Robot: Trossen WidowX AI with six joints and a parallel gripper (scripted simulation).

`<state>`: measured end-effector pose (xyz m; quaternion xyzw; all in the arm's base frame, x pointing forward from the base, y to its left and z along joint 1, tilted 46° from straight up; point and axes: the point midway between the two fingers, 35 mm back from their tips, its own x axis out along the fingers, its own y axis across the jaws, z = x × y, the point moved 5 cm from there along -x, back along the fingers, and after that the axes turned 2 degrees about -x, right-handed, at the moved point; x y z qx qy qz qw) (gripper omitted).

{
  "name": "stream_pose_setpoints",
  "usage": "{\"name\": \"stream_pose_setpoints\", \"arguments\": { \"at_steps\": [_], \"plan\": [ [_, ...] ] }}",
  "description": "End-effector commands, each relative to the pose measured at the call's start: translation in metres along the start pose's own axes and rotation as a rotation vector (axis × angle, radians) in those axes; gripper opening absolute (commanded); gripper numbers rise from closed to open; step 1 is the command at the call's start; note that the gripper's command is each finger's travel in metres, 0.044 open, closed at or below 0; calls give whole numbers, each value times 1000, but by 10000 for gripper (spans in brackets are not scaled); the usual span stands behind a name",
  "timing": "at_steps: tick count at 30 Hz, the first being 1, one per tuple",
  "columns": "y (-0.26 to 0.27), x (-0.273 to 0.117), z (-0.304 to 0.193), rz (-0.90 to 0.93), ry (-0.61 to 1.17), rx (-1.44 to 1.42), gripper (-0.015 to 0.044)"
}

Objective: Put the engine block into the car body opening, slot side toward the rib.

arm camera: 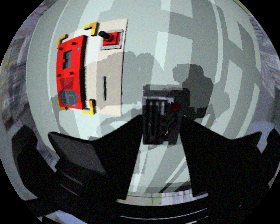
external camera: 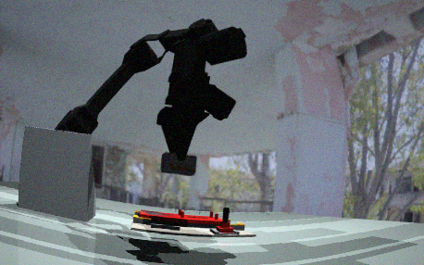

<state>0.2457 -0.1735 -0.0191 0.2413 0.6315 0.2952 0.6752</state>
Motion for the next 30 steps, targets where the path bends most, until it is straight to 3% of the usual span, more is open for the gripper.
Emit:
{"name": "stream_pose_setpoints", "arguments": {
  "at_steps": [1, 30],
  "plan": [
    [8, -1, 10, -16, -9, 5, 0],
    [69, 18, 61, -45, -8, 32, 0]
  ]
}}
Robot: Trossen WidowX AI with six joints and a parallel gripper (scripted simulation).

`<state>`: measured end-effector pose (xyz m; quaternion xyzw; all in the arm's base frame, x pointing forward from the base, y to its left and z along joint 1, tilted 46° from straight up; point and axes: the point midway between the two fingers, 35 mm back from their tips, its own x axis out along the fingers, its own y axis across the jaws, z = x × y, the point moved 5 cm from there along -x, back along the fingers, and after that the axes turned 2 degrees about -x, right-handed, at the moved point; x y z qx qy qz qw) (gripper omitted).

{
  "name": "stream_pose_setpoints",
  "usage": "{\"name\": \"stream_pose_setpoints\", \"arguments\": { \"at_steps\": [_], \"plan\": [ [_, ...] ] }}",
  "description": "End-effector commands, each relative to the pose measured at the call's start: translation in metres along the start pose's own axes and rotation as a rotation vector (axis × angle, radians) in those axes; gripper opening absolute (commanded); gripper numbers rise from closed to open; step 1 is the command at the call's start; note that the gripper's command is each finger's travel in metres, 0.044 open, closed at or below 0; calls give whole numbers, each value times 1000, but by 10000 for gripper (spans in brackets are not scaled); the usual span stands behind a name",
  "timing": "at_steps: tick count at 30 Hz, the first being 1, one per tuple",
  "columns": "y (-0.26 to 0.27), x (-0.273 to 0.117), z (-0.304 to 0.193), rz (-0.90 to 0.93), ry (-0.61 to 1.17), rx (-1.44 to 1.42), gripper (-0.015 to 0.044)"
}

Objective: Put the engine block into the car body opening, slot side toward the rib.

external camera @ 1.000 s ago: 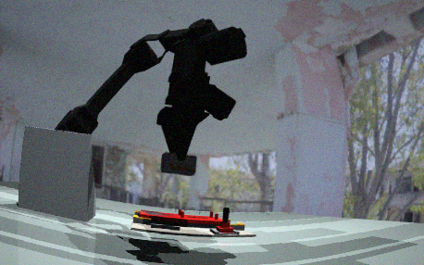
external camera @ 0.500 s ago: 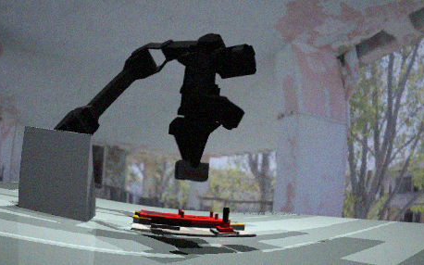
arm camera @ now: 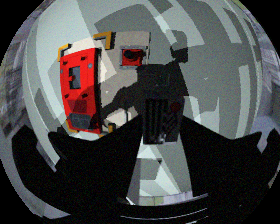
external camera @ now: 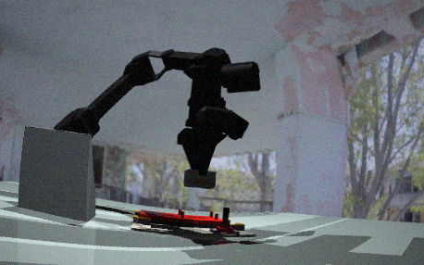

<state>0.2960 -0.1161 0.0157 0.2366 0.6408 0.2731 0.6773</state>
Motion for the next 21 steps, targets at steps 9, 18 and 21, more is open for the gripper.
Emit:
{"name": "stream_pose_setpoints", "arguments": {
  "at_steps": [9, 18, 21],
  "plan": [
    [32, 6, 18, -5, -15, 21, 0],
    [55, 13, 28, -2, -19, 33, 0],
    [63, 15, 31, 1, -20, 37, 0]
  ]
}}
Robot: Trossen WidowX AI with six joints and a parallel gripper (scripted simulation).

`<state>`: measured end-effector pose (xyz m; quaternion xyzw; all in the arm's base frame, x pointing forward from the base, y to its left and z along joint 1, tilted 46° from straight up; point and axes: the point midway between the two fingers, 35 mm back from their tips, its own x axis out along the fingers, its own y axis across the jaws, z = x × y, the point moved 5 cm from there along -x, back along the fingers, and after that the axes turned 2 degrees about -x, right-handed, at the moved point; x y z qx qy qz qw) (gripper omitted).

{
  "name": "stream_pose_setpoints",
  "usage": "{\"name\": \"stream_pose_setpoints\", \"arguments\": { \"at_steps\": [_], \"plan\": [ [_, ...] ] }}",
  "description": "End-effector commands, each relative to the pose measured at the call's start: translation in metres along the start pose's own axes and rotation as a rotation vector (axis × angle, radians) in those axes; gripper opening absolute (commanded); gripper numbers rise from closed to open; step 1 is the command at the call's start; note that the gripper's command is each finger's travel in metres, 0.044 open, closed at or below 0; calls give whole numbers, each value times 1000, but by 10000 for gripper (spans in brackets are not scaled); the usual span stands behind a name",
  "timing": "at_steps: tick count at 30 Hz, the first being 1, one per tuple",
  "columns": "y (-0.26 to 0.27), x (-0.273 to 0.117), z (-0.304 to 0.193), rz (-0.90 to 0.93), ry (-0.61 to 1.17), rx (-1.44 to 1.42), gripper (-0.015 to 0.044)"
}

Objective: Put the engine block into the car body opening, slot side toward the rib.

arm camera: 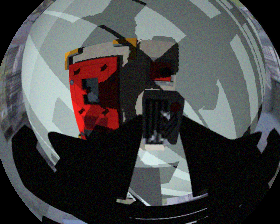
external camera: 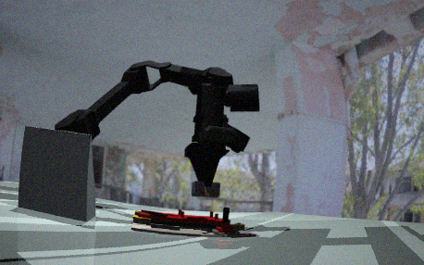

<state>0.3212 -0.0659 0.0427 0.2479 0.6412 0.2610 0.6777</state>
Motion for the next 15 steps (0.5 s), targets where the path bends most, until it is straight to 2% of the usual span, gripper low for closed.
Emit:
{"name": "stream_pose_setpoints", "arguments": {
  "at_steps": [1, 15],
  "plan": [
    [13, 2, 3, 4, -9, 8, 0],
    [52, 13, 13, 23, -12, 28, 0]
  ]
}}
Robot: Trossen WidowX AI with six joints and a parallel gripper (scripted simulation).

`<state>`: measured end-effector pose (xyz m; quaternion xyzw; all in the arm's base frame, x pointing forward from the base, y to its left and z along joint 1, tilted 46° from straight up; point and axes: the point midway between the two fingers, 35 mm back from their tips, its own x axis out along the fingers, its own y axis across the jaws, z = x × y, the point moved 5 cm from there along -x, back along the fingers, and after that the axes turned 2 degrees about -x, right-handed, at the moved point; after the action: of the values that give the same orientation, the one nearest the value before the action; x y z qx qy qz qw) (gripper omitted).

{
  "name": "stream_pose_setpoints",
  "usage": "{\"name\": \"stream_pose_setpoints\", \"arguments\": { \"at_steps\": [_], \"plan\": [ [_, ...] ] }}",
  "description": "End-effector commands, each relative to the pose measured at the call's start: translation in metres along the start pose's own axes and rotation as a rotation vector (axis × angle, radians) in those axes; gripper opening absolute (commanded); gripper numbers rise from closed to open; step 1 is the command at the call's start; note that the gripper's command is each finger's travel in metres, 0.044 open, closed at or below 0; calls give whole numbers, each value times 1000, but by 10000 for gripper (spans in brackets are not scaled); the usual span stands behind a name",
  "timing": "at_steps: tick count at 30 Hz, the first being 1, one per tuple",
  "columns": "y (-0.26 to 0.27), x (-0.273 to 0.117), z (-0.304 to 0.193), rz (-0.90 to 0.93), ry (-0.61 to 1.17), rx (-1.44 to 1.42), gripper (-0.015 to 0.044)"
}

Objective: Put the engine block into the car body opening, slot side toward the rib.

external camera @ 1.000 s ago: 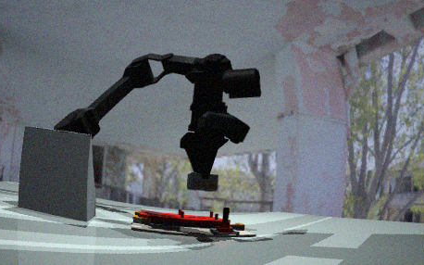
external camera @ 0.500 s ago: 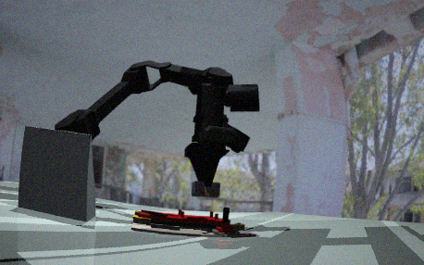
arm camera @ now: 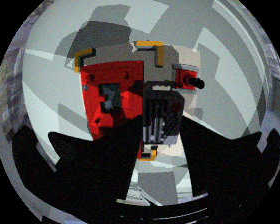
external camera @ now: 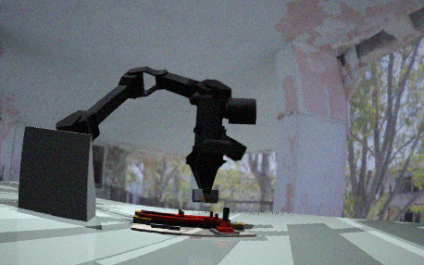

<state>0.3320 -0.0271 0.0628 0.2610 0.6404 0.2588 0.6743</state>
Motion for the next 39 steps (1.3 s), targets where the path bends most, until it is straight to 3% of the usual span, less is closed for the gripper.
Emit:
{"name": "stream_pose_setpoints", "arguments": {
  "at_steps": [1, 23, 29, 39],
  "plan": [
    [13, 2, 1, 9, -7, 7, 0],
    [72, 19, 4, 54, 3, 34, 0],
    [72, 19, 4, 54, 3, 45, 158],
    [71, 19, 5, 54, 3, 36, 158]
  ]
}}
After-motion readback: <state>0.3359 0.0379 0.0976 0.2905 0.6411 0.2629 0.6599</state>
